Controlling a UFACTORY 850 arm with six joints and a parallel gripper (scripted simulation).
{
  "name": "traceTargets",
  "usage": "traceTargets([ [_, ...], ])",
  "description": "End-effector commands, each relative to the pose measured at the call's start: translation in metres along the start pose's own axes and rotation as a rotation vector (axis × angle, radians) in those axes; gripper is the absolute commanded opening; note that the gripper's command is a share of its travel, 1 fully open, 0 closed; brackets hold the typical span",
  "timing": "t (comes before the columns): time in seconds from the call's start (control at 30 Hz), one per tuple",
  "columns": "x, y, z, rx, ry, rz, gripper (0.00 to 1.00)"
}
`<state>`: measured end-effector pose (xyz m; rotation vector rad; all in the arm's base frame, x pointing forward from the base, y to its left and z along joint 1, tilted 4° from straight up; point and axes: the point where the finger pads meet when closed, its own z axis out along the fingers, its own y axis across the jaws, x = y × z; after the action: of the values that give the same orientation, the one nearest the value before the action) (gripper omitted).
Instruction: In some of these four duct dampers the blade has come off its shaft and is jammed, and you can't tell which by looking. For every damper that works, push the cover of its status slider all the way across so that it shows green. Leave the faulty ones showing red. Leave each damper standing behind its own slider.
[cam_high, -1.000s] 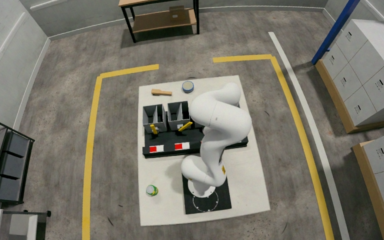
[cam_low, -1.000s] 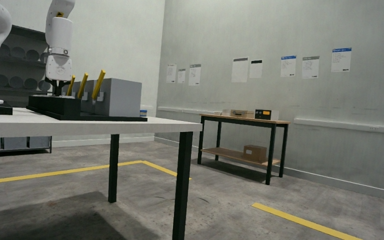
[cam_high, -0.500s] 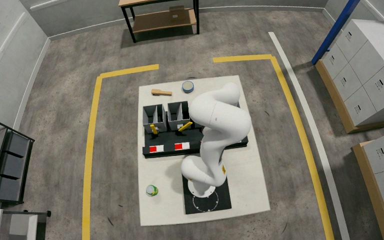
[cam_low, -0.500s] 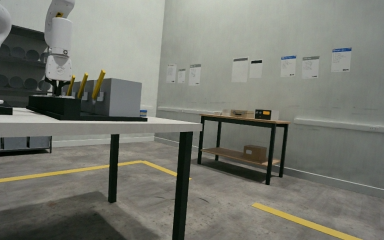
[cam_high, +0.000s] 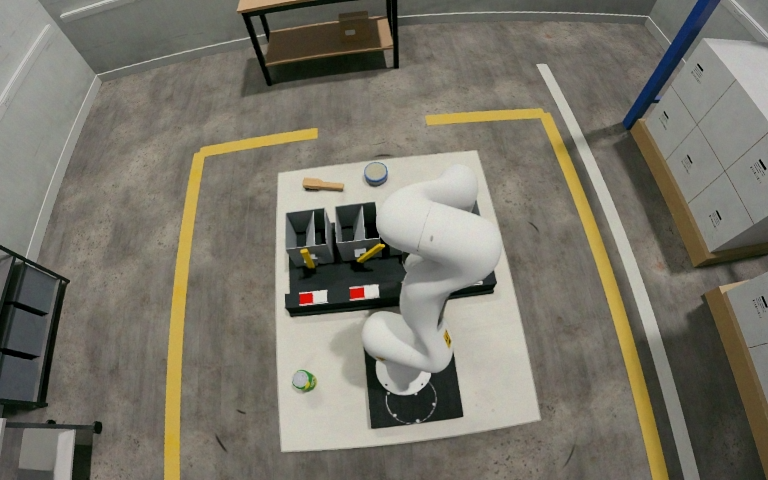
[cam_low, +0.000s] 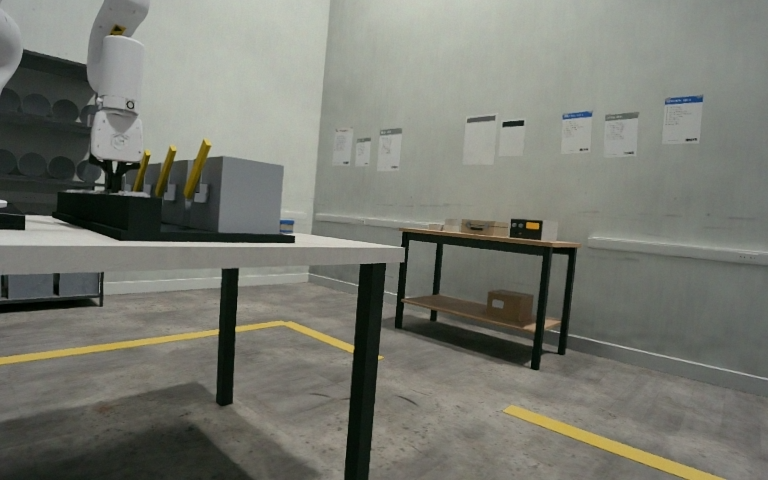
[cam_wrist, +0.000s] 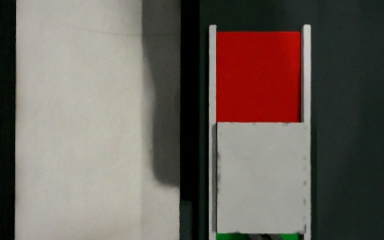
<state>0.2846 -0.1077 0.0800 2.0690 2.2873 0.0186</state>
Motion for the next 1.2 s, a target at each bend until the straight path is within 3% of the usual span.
traceTargets([
  [0.0,0.002,0.000,0.000,-0.004,-0.012,0.000,0.00],
  [1.17,0.019,0.000,0.001,-0.004,-0.012,0.000,0.00],
])
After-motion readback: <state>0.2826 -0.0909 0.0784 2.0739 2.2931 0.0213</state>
